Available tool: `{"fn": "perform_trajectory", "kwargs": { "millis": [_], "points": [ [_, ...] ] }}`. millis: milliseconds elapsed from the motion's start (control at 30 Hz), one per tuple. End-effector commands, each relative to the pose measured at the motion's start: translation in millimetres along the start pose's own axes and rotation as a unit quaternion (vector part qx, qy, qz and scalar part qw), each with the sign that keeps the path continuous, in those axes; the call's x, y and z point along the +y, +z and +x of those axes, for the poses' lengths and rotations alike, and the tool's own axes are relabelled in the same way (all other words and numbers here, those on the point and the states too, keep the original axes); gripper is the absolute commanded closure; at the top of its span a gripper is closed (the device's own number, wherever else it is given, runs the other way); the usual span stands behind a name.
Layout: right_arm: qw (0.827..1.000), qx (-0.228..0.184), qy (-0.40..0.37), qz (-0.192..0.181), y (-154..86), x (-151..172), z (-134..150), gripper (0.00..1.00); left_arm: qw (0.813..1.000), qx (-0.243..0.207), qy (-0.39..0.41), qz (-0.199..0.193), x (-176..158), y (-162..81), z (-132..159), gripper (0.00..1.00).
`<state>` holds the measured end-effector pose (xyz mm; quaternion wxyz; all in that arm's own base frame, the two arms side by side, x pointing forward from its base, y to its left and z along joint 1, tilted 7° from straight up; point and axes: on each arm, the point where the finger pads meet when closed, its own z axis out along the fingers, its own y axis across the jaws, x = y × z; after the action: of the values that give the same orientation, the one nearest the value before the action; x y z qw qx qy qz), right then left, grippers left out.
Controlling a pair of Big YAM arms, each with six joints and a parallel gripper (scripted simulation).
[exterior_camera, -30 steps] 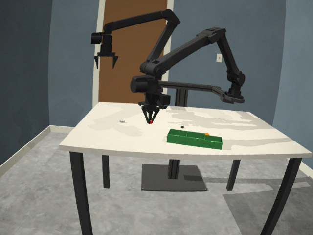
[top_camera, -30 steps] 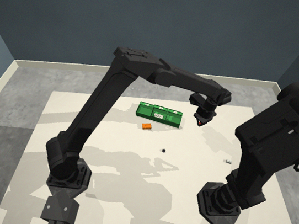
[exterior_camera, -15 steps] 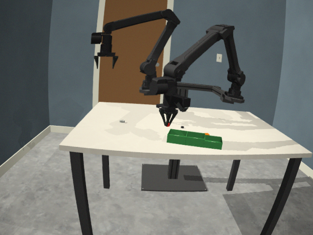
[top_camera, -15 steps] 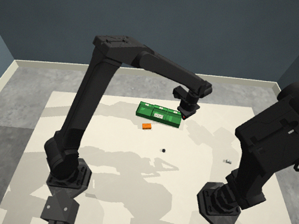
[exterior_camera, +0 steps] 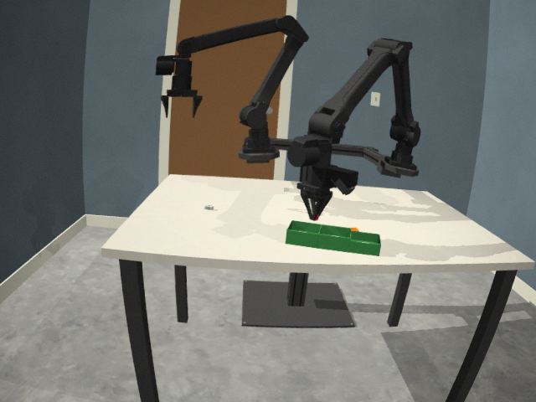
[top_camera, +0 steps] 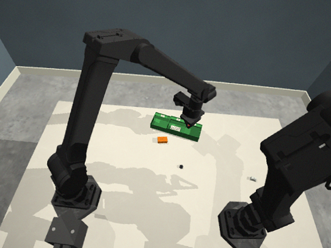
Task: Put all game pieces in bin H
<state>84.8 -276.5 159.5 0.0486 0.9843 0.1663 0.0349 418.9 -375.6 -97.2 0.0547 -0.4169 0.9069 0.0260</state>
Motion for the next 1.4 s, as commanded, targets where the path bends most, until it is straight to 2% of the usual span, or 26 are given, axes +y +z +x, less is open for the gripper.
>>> {"fn": "perform_trajectory", "kwargs": {
  "millis": [0,200,267,300,433,500,533,633,700,1033,1067,1367],
  "points": [
    [1.000,0.000,0.009,-0.001,-4.6,-4.9,-2.4,0.00,0.997,0.002,-0.078,0.018,-2.7,-16.2,-25.6,0.89],
    [1.000,0.000,0.009,-0.001,-4.6,-4.9,-2.4,0.00,0.987,0.002,-0.160,0.009,14.0,-15.2,-58.0,0.89],
    [1.000,0.000,0.009,-0.001,-4.6,-4.9,-2.4,0.00,0.987,0.002,-0.160,0.009,14.0,-15.2,-58.0,0.89],
    [1.000,0.000,0.009,-0.001,-4.6,-4.9,-2.4,0.00,0.980,0.003,-0.197,0.011,16.7,-15.1,-63.4,0.89],
    [1.000,0.000,0.009,-0.001,-4.6,-4.9,-2.4,0.00,0.969,0.006,-0.245,0.026,16.6,-16.9,-49.1,0.89],
    [1.000,0.000,0.009,-0.001,-4.6,-4.9,-2.4,0.00,0.969,0.005,-0.245,0.026,16.2,-17.0,-47.9,0.89],
    [1.000,0.000,0.009,-0.001,-4.6,-4.9,-2.4,0.00,0.969,0.004,-0.245,0.021,15.0,-8.9,-46.6,0.89],
    [1.000,0.000,0.009,-0.001,-4.6,-4.9,-2.4,0.00,0.969,0.004,-0.245,0.021,9.8,-9.5,-46.9,0.89],
    [1.000,0.000,0.009,-0.001,-4.6,-4.9,-2.4,0.00,0.966,0.003,-0.257,0.020,10.4,-8.5,-62.4,0.89],
    [1.000,0.000,0.009,-0.001,-4.6,-4.9,-2.4,0.00,0.967,0.004,-0.254,0.023,6.4,-11.1,-64.1,0.89],
    [1.000,0.000,0.009,-0.001,-4.6,-4.9,-2.4,0.00,0.967,0.003,-0.253,0.020,8.2,0.2,-63.8,0.89],
    [1.000,0.000,0.009,-0.001,-4.6,-4.9,-2.4,0.00,0.969,0.002,-0.246,0.016,12.2,18.7,-62.4,0.89]
  ]
}}
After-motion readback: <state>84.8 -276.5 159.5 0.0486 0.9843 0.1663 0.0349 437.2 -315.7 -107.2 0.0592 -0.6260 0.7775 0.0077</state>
